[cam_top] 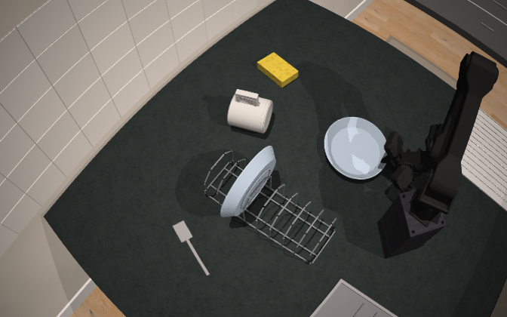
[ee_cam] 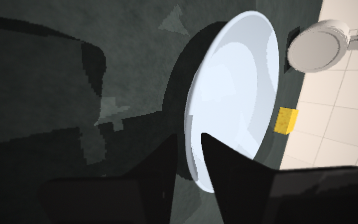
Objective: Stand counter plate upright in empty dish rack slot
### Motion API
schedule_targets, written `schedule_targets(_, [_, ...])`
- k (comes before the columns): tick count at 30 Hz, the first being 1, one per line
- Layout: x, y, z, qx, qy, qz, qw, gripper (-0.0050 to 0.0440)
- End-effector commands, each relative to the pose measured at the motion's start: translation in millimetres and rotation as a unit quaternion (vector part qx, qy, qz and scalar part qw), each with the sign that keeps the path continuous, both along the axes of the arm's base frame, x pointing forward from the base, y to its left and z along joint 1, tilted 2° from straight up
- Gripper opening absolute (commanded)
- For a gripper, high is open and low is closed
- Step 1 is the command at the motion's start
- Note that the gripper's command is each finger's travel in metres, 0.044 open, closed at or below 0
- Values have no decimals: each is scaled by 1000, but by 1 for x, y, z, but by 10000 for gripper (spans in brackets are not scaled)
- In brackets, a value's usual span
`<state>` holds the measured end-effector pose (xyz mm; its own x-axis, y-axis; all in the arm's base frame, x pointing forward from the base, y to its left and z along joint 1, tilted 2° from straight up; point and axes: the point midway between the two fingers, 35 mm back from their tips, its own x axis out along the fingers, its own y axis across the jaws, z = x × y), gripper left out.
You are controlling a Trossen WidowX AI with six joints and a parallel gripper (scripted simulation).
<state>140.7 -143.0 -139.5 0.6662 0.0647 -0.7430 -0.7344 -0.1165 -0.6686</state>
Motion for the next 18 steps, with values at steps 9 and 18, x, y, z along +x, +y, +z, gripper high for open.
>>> schedule_targets(9, [2, 0, -2, 1, 1, -1, 1000, 94])
schedule_targets(18, [3, 0, -3, 1, 1, -1, 1000, 94])
